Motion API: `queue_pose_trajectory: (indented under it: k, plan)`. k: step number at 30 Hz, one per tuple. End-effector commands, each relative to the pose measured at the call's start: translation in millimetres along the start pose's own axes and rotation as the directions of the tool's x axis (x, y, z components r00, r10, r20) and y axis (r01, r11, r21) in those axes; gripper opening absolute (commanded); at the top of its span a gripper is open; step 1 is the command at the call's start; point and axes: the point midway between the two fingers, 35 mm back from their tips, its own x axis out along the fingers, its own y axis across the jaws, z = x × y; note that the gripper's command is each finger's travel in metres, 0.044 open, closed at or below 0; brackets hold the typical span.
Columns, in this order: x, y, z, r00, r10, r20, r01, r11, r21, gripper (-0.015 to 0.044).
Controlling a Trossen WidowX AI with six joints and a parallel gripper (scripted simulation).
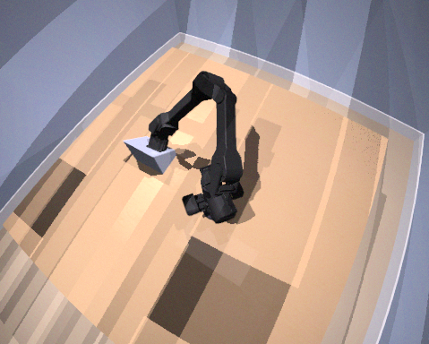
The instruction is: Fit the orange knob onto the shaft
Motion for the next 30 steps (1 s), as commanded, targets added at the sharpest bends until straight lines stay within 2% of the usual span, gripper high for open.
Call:
queue_pose_trajectory:
  k: [1,14,30]
  plan:
    - [0,1,1,1.0,0.002,0.001,-0.002,1.0,-0.001,0.0]
    - [10,0,-1,1.0,0.002,0.001,-0.002,0.996,0.092,0.0]
    - [13,0,0,1.0,0.0,0.004,0.0,0.999,0.043,0.0]
